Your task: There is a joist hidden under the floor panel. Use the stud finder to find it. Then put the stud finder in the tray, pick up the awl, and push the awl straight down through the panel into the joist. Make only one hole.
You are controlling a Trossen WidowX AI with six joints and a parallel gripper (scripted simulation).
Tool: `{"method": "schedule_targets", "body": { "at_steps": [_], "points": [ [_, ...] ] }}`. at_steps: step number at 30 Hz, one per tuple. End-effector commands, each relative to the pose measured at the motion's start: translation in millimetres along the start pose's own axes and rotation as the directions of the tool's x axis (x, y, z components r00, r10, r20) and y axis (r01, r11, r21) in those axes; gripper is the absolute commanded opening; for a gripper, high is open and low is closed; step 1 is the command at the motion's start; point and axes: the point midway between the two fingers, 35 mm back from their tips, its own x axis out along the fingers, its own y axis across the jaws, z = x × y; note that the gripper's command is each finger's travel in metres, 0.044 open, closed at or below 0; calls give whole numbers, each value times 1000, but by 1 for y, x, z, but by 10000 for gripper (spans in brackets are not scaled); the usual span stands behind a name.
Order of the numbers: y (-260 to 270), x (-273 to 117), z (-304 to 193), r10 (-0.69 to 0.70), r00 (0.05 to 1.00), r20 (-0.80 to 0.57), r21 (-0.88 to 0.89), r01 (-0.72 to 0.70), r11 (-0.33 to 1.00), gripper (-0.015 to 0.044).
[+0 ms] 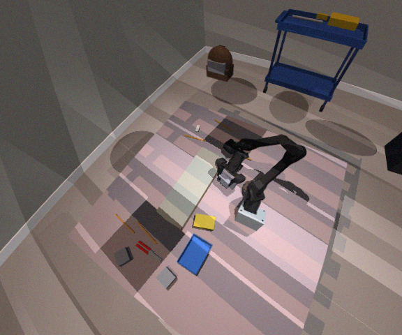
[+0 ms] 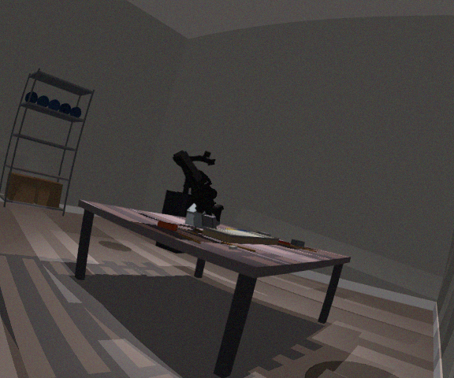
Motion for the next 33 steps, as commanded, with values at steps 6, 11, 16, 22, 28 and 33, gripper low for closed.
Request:
{"method": "schedule_targets", "body": {
  "at_steps": [6, 11, 16, 22, 28, 33],
  "points": [
    [0, 0, 0, -1, 998, -57, -6, 0, 1000, 0],
    [0, 0, 0, 1, 997, -82, -7, -1, 1000, 0],
    [0, -1, 1, 3, 994, -106, -7, -4, 1000, 0],
    [1, -1, 2, 8, 991, -136, -6, -9, 1000, 0],
    [1, -1, 3, 5, 988, -154, -8, -6, 1000, 0],
    [0, 0, 3, 1, 983, -182, -10, -3, 1000, 0]
  ]
}}
